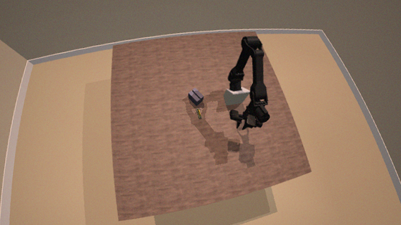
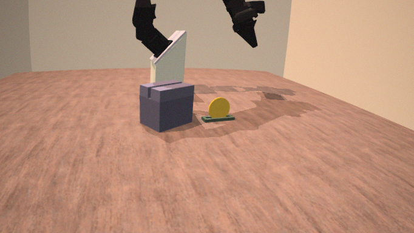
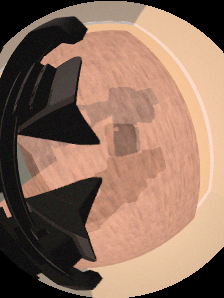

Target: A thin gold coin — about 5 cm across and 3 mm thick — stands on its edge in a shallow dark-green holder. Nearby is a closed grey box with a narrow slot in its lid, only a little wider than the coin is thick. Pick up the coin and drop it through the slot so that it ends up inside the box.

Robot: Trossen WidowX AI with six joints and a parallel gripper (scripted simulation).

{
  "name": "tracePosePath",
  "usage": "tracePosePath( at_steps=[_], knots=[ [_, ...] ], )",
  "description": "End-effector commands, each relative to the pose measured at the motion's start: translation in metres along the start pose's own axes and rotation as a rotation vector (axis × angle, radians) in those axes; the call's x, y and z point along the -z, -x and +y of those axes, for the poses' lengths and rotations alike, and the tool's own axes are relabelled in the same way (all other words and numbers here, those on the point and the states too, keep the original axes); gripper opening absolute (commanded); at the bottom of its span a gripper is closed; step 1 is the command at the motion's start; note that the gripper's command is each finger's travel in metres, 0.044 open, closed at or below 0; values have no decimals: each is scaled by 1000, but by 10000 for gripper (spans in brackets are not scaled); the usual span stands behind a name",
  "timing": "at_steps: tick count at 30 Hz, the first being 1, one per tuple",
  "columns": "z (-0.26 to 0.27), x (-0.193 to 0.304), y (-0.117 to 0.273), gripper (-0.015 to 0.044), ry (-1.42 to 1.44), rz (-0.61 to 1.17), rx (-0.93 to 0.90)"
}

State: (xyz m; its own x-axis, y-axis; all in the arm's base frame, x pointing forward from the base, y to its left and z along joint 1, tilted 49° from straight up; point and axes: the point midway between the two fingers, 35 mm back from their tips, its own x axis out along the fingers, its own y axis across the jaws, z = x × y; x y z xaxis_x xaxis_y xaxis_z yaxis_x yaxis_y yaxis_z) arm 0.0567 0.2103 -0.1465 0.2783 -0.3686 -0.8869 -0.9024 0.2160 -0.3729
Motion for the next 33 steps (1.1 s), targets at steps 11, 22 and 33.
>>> tracePosePath(
  at_steps=[11,22,33],
  knots=[
    [-131,6,-8,161,-1324,193,167],
    [-195,36,-15,161,-1955,272,352],
    [-245,90,-17,161,-2567,313,644]
  ],
)
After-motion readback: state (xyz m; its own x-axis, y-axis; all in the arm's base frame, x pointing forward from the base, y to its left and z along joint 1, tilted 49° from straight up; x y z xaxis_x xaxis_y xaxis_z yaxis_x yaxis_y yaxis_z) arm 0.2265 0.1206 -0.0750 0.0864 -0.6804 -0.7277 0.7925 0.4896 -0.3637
